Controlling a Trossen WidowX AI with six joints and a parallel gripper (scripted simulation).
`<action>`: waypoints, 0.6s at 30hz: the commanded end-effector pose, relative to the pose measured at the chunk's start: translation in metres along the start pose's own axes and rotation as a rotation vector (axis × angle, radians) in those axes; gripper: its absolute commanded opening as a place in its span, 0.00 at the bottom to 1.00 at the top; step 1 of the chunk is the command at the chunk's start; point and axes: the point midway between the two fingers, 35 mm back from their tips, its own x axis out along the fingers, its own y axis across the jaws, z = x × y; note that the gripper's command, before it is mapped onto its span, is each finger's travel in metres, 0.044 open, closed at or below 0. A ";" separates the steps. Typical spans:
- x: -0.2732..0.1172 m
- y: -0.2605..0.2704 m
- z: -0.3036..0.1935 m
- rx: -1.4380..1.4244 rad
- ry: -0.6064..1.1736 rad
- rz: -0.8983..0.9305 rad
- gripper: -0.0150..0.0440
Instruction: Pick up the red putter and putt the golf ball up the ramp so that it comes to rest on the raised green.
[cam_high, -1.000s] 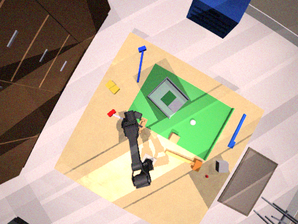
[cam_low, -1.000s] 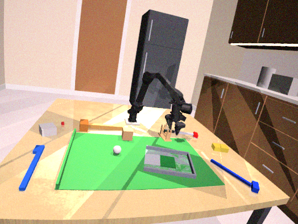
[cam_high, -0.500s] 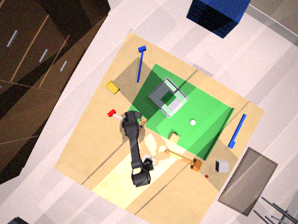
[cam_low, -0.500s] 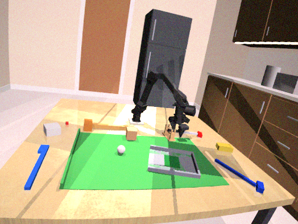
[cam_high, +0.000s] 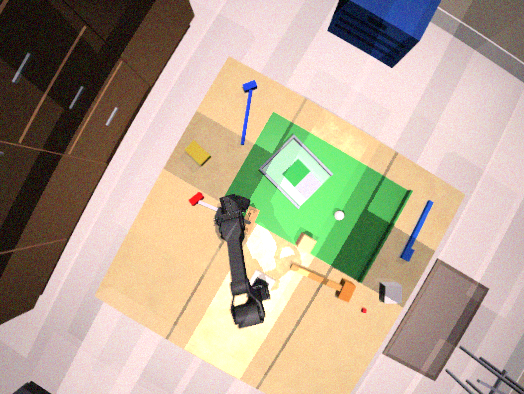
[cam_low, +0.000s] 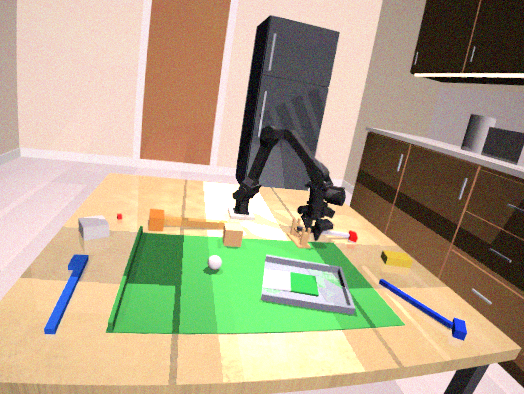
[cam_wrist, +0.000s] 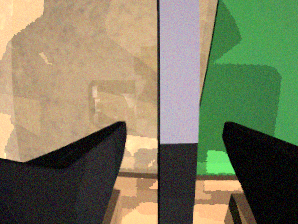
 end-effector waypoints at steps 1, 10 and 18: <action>0.000 0.000 0.000 0.000 -0.001 -0.001 0.56; 0.000 0.000 0.000 0.000 -0.001 -0.001 0.32; -0.013 -0.002 0.003 0.000 -0.001 0.000 0.25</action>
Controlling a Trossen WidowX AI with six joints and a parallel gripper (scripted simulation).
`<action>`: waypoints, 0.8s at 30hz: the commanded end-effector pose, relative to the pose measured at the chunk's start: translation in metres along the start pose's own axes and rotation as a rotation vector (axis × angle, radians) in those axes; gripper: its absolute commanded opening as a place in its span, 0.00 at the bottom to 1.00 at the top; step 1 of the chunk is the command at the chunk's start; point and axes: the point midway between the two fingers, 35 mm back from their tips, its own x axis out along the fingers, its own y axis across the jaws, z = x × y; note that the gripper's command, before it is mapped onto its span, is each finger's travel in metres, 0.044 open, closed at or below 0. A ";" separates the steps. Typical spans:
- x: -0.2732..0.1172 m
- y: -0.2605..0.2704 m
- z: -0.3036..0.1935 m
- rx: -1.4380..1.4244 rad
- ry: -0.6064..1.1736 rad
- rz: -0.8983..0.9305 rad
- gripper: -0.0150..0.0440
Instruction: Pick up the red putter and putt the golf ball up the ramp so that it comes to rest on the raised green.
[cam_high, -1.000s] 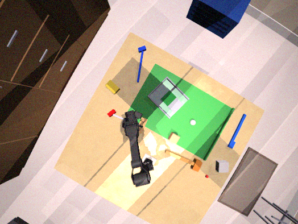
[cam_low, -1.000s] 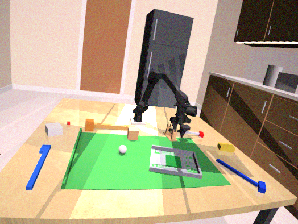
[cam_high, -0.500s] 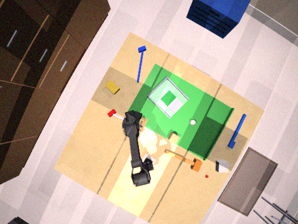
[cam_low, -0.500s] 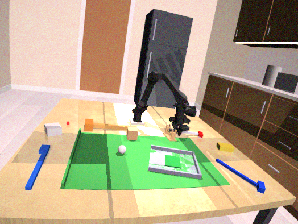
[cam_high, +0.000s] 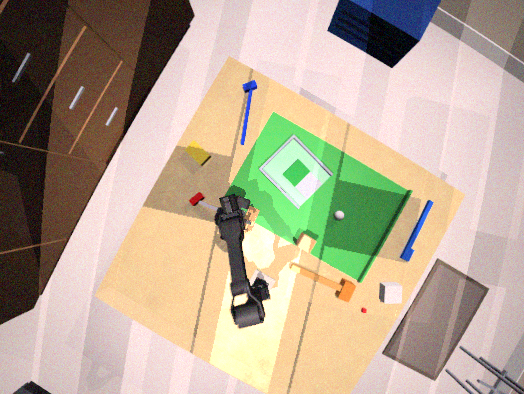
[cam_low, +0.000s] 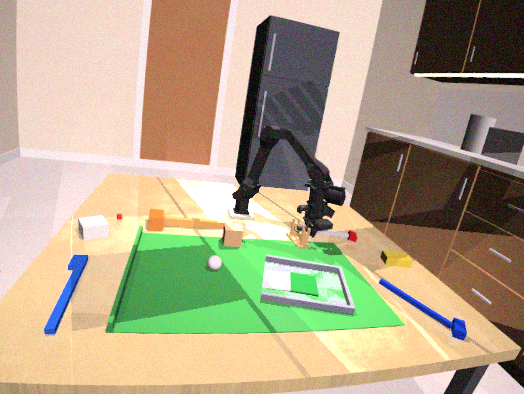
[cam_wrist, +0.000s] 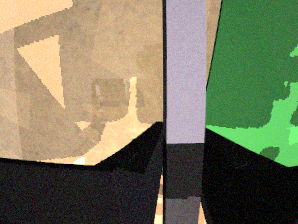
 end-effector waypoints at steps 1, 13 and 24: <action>-0.015 -0.004 0.005 -0.001 -0.007 -0.011 0.25; -0.083 -0.002 0.012 -0.001 -0.007 -0.006 0.25; -0.094 -0.011 0.000 0.132 -0.020 0.013 0.25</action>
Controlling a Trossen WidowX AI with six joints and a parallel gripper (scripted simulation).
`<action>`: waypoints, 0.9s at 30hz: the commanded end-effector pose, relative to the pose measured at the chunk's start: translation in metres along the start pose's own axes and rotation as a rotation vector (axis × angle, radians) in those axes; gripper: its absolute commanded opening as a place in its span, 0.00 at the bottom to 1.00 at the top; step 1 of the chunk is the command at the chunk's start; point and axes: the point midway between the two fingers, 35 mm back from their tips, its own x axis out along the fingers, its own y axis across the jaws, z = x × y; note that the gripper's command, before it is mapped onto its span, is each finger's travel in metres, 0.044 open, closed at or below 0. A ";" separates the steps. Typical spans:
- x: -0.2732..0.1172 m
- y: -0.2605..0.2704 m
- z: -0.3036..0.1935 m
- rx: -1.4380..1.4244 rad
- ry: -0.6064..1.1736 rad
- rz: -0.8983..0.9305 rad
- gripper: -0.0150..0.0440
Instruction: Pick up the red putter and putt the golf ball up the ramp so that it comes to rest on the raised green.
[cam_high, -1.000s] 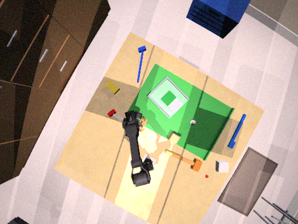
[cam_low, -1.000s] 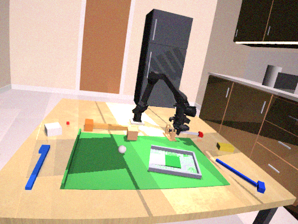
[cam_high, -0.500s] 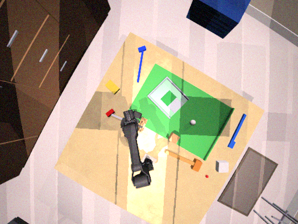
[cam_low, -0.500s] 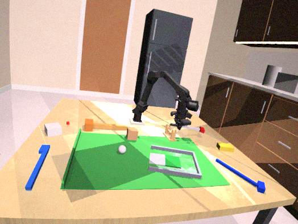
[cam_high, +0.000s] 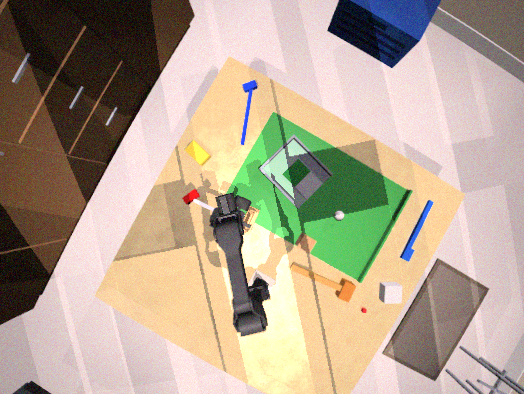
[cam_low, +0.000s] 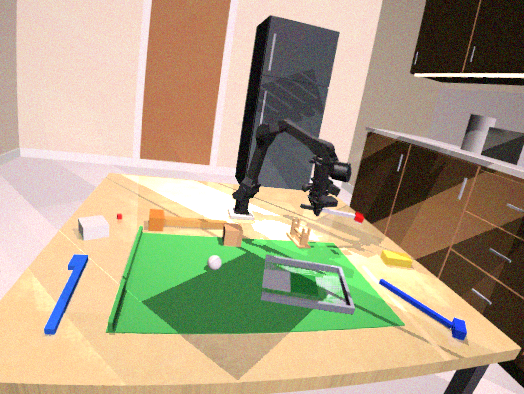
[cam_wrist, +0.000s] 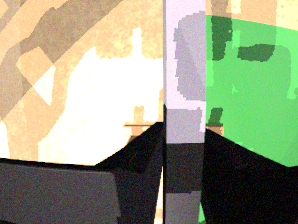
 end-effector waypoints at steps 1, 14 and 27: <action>-0.005 -0.011 -0.011 0.123 -0.022 0.010 0.25; -0.029 -0.044 -0.059 0.595 -0.106 0.050 0.25; -0.052 -0.068 -0.108 1.090 -0.210 0.122 0.25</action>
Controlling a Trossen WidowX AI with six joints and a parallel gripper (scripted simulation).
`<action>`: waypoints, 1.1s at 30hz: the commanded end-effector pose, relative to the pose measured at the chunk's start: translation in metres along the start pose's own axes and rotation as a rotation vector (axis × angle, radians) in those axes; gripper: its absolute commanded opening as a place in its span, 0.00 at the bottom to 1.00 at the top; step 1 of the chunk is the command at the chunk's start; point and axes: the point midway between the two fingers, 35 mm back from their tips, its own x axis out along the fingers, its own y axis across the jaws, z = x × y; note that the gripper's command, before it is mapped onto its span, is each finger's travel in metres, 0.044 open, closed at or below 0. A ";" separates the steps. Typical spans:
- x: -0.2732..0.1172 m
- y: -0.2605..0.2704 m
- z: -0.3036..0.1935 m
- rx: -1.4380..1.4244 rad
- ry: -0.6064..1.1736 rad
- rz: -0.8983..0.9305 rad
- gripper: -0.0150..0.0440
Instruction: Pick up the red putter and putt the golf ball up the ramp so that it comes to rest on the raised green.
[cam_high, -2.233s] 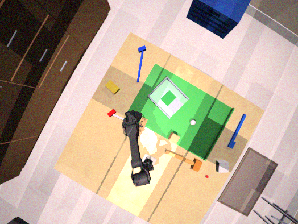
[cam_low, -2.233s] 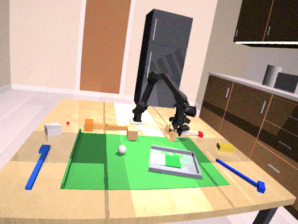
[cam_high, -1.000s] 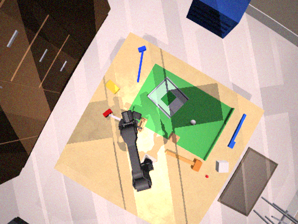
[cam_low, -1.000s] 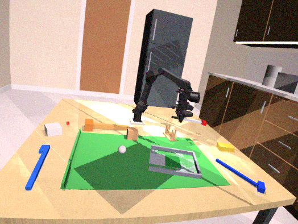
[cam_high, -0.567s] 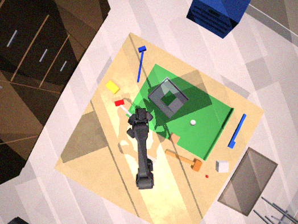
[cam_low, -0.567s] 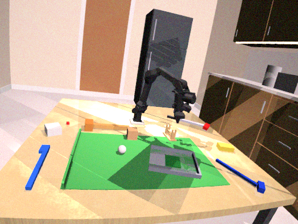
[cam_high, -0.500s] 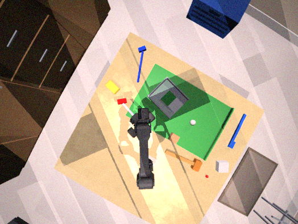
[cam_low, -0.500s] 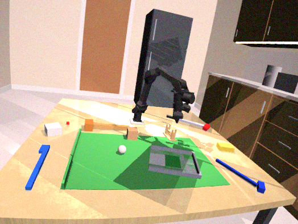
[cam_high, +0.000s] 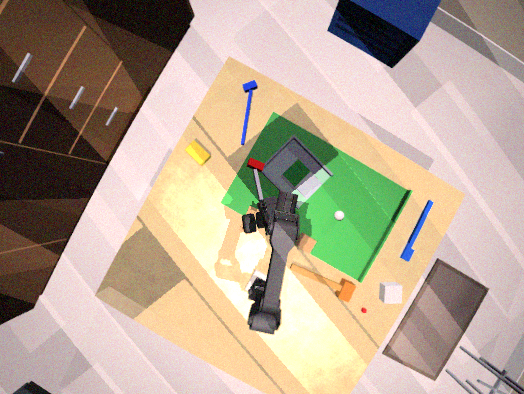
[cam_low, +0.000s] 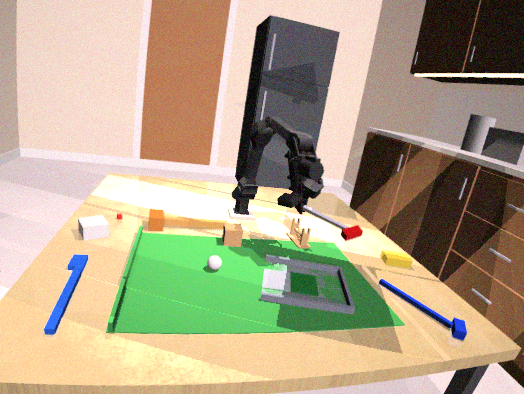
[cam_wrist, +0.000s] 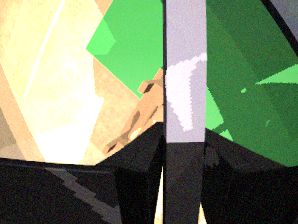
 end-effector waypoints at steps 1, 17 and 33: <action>-0.012 -0.014 0.000 0.129 -0.043 0.025 0.25; -0.051 -0.067 -0.016 0.629 -0.153 0.122 0.25; -0.101 -0.119 -0.046 1.279 -0.254 0.322 0.25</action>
